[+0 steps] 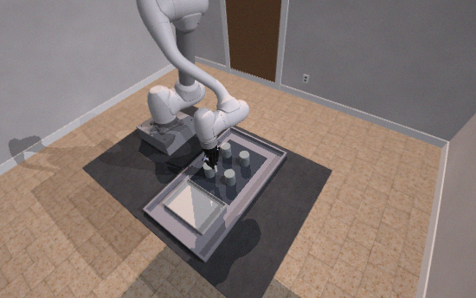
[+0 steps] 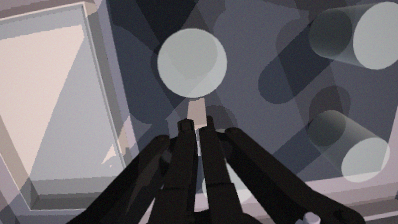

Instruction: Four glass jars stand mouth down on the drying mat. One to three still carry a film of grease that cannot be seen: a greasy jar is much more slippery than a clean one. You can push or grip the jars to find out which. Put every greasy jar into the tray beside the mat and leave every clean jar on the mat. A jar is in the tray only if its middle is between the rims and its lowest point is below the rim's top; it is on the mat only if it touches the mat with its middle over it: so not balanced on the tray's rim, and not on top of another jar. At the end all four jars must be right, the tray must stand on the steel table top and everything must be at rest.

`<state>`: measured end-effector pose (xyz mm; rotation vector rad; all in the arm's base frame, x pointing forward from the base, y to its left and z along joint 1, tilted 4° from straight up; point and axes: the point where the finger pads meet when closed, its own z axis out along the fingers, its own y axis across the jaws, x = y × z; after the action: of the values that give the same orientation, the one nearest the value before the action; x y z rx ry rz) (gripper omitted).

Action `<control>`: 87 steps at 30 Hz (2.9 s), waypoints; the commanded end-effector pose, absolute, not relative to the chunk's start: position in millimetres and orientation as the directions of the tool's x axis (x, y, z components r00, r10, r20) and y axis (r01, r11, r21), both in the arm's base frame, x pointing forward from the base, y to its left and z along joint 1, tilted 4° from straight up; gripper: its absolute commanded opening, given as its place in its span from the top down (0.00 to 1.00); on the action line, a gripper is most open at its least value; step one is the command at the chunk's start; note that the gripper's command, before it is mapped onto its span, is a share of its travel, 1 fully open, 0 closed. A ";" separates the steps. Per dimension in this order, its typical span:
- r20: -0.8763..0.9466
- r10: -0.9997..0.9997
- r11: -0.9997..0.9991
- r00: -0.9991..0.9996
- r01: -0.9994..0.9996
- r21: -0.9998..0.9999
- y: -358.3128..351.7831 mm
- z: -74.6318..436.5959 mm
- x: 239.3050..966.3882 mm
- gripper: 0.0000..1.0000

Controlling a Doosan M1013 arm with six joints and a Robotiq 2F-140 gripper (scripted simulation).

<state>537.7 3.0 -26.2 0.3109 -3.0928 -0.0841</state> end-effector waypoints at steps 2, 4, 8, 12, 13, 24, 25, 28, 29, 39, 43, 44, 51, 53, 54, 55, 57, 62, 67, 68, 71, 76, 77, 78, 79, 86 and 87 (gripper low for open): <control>0.026 -0.200 0.979 -0.980 -0.198 0.057 3.0 -26.1 537.3 1.00; 0.026 -0.200 0.979 -0.980 -0.198 0.057 2.9 -26.1 537.0 1.00; 0.026 -0.200 0.979 -0.980 -0.198 0.057 2.8 -26.1 536.5 1.00; 0.026 -0.200 0.979 -0.980 -0.198 0.057 2.8 -26.1 536.2 1.00; 0.026 -0.200 0.979 -0.980 -0.198 0.057 2.8 -26.1 536.1 1.00; 0.026 -0.200 0.979 -0.980 -0.198 0.057 2.5 -26.0 534.7 1.00; 0.026 -0.200 0.979 -0.980 -0.198 0.057 2.4 -26.0 534.5 1.00; 0.026 -0.200 0.979 -0.980 -0.198 0.057 2.4 -26.0 534.4 1.00; 0.026 -0.200 0.979 -0.980 -0.198 0.057 2.4 -26.0 534.3 1.00; 0.026 -0.200 0.979 -0.980 -0.198 0.057 2.1 -26.0 533.0 1.00; 0.026 -0.200 0.979 -0.980 -0.198 0.057 2.0 -26.0 532.6 1.00; 0.026 -0.200 0.979 -0.980 -0.198 0.057 2.0 -26.0 532.6 1.00; 0.026 -0.200 0.979 -0.980 -0.198 0.057 1.8 -26.0 531.7 1.00; 0.026 -0.200 0.979 -0.980 -0.198 0.057 1.8 -25.9 531.4 1.00; 0.026 -0.200 0.979 -0.980 -0.198 0.057 1.8 -25.9 531.3 1.00; 0.026 -0.200 0.979 -0.980 -0.198 0.057 1.7 -25.9 531.1 1.00; 0.026 -0.200 0.979 -0.980 -0.198 0.057 1.7 -25.8 530.9 1.00; 0.026 -0.200 0.979 -0.980 -0.198 0.057 1.6 -25.5 530.5 1.00; 0.026 -0.200 0.979 -0.980 -0.198 0.057 1.4 -24.9 529.9 1.00; 0.026 -0.200 0.979 -0.980 -0.198 0.057 1.4 -24.8 529.7 1.00; 0.026 -0.200 0.979 -0.980 -0.198 0.057 1.3 -24.5 529.4 1.00; 0.026 -0.200 0.979 -0.980 -0.198 0.057 1.1 -24.0 528.7 1.00; 0.026 -0.200 0.979 -0.980 -0.198 0.057 1.1 -24.0 528.7 1.00; 0.026 -0.200 0.979 -0.980 -0.198 0.057 1.1 -24.0 528.7 1.00; 0.026 -0.200 0.979 -0.980 -0.198 0.057 1.1 -23.8 528.6 1.00; 0.026 -0.200 0.979 -0.980 -0.198 0.057 0.9 -23.1 527.7 1.00; 0.026 -0.200 0.979 -0.980 -0.198 0.057 0.9 -23.0 527.6 1.00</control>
<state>527.8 0.9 -23.2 0.3109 -3.0929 -0.0841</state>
